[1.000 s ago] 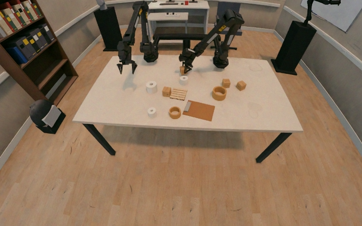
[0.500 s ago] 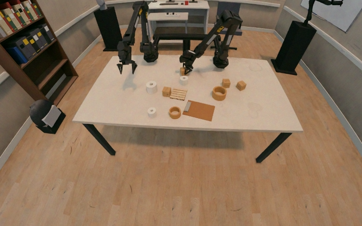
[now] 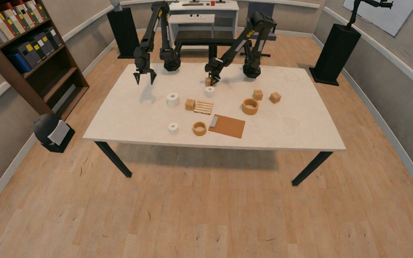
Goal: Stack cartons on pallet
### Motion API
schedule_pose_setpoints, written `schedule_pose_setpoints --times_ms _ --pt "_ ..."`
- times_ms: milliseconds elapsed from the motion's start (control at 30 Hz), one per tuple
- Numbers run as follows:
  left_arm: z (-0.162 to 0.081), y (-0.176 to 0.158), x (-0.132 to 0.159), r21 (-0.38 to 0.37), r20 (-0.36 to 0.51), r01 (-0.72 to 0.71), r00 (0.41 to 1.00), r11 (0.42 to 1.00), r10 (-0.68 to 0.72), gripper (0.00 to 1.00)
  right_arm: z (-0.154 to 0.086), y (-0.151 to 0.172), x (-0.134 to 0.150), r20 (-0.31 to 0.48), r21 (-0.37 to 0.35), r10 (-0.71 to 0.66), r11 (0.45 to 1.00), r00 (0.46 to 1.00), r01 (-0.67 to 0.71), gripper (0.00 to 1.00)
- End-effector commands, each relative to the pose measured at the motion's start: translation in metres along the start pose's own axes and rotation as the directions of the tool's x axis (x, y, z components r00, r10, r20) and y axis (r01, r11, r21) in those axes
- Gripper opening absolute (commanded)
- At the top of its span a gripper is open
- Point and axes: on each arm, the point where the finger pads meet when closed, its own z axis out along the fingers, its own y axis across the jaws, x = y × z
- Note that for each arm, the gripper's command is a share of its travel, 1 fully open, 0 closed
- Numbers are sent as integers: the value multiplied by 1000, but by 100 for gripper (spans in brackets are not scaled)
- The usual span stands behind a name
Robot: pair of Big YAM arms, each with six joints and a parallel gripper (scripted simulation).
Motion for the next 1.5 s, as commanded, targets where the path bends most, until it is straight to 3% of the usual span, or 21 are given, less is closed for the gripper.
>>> schedule_pose_setpoints --times_ms 0,633,733,967,1367,1400,1467 --pt "5 3 5 -3 -1 0 1000 1000 0 55 -7 -1 -28 55 4 -19 1000 998 19 100" --pt "5 3 1 -2 17 5 1000 1000 -4 55 -7 -1 -28 55 4 -19 1000 998 19 100" --pt "1 3 4 0 12 3 1000 1000 -3 82 -7 -1 -28 55 4 -19 1000 998 19 100" --pt "-5 -4 21 13 -18 -11 1000 1000 11 84 -7 -1 -28 55 4 -19 1000 998 19 100" --pt "-22 -3 20 8 -9 -7 1000 1000 7 84 -7 -1 -28 55 4 -19 1000 998 19 100" --pt "-22 -3 17 7 -6 -5 1000 1000 5 95 -7 -1 -28 55 4 -19 1000 998 19 100" --pt "-28 -3 24 8 -16 -9 1000 1000 9 100 -7 -1 -28 55 4 -19 1000 998 19 100"
